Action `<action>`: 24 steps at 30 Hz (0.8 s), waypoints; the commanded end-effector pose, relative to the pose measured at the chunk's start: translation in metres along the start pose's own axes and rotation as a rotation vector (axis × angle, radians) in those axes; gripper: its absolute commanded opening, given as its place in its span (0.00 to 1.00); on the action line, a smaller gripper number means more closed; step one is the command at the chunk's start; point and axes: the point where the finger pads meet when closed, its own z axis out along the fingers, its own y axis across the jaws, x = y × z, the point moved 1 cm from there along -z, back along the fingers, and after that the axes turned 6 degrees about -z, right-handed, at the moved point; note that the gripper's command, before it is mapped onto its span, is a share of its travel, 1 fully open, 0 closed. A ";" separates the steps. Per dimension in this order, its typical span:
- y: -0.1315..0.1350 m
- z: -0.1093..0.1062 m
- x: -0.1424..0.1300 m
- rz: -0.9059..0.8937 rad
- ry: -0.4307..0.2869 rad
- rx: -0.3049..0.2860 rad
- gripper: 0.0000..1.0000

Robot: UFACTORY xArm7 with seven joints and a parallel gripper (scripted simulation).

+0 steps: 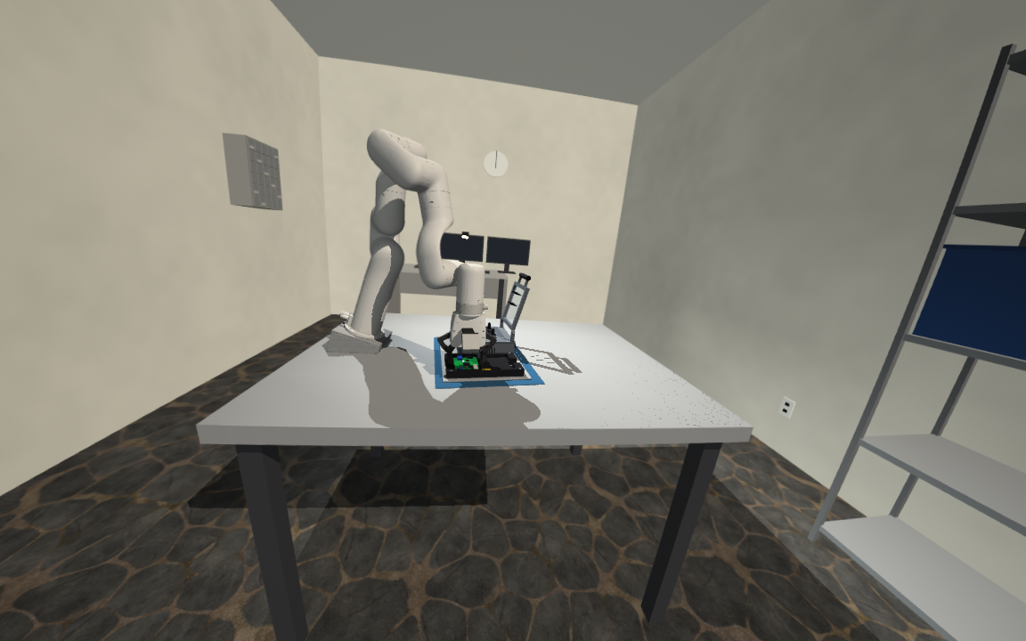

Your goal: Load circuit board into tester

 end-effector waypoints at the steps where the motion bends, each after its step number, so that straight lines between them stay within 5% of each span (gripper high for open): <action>1: -0.001 -0.001 0.001 0.000 0.002 0.002 1.00; 24: -0.001 -0.001 0.001 0.000 0.002 0.002 0.89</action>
